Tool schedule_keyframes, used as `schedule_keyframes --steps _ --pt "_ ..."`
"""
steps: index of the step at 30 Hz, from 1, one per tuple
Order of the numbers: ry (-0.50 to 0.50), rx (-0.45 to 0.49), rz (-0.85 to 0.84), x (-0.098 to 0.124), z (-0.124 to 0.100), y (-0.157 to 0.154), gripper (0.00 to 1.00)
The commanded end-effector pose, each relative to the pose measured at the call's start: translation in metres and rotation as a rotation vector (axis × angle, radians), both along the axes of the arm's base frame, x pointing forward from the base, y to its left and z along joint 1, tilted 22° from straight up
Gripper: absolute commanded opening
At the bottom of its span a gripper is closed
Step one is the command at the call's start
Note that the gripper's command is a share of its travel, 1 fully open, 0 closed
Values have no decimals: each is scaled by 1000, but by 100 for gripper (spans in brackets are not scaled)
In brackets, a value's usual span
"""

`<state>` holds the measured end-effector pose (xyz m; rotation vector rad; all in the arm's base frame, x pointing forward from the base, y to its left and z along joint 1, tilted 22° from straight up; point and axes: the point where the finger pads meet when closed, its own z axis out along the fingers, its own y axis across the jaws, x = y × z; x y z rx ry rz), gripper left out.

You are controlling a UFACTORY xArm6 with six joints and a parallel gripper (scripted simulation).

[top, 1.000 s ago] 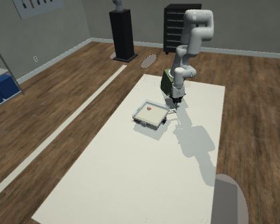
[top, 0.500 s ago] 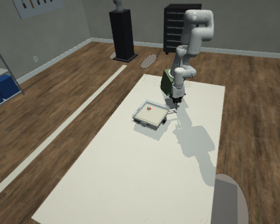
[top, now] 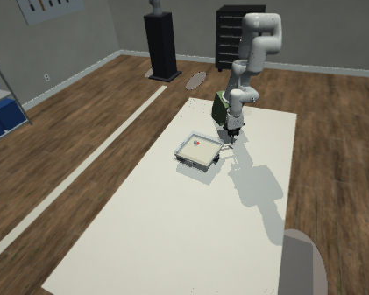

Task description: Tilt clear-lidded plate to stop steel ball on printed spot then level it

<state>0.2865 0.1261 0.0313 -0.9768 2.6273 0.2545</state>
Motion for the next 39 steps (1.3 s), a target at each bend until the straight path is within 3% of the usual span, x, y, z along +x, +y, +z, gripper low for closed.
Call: schedule_keyframes --steps 1,39 --pt "-3 0 0 1 2 -1 0" --pt "-3 0 0 1 3 -1 0"
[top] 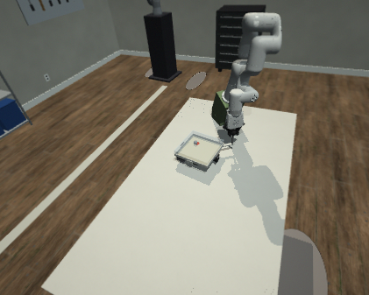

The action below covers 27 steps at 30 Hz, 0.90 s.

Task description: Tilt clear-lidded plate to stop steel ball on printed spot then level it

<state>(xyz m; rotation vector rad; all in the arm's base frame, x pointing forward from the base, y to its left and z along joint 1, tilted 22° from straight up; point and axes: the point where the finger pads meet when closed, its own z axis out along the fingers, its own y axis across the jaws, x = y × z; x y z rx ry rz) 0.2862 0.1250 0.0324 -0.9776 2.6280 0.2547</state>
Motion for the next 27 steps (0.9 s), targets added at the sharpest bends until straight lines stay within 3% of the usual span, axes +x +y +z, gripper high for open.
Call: schedule_keyframes --steps 1,27 --pt "-4 1 -1 1 2 0 0" --pt "-4 1 -1 1 0 1 0"
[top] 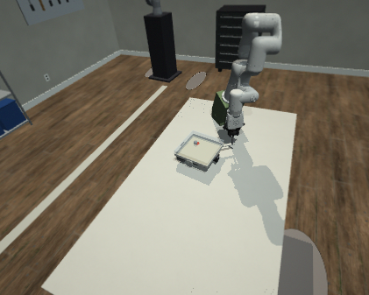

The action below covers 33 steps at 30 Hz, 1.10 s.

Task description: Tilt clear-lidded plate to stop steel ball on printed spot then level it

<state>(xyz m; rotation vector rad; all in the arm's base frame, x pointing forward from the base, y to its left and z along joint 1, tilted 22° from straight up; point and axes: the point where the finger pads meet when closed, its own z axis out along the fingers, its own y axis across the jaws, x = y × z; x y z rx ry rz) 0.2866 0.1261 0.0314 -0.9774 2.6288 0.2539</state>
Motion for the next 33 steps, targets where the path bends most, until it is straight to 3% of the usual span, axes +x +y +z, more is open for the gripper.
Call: schedule_keyframes --steps 1,33 --pt "-4 1 0 0 1 -1 0" --pt "-4 1 0 1 1 0 0"
